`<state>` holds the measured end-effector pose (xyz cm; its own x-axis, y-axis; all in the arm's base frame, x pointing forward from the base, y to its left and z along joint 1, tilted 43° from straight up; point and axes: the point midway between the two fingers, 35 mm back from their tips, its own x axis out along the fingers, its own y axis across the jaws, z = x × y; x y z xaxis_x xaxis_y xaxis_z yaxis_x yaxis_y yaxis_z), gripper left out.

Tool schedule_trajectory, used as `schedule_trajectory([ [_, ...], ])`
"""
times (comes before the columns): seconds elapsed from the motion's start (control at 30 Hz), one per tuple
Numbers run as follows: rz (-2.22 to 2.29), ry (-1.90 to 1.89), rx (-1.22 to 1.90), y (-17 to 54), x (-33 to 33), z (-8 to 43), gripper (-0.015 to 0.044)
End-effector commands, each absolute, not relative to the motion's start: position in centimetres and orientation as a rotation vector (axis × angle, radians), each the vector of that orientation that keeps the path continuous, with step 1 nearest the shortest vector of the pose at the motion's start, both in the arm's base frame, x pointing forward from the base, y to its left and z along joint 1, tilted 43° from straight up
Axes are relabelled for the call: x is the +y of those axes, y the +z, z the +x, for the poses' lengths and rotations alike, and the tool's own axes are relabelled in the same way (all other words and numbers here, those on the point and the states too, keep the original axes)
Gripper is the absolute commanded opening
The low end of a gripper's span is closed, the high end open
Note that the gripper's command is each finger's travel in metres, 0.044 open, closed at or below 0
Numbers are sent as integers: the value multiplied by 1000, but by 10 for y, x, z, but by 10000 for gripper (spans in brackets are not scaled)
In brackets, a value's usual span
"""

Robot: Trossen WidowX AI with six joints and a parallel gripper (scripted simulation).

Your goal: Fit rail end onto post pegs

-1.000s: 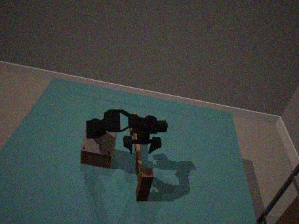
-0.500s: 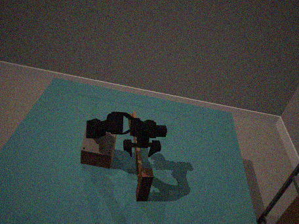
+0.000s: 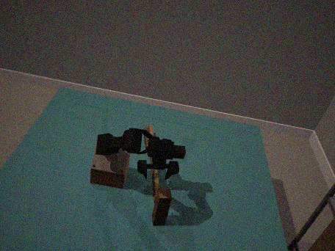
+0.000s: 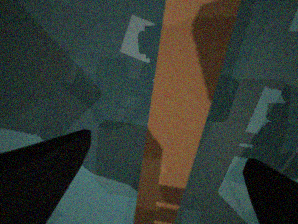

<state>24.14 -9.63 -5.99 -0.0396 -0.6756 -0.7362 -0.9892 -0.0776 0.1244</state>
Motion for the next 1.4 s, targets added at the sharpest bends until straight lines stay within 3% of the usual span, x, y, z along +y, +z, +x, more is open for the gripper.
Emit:
schedule_trajectory([
  [0.0, -1797, 938, 1762, -66, -100, 238, 440],
  [0.27, -1802, 938, 1763, -72, -107, 237, 440],
  [0.73, -1802, 938, 1763, -72, -107, 237, 72],
  [1.0, -1802, 938, 1763, -72, -107, 237, 0],
  [1.37, -1802, 938, 1763, -72, -107, 237, 0],
])
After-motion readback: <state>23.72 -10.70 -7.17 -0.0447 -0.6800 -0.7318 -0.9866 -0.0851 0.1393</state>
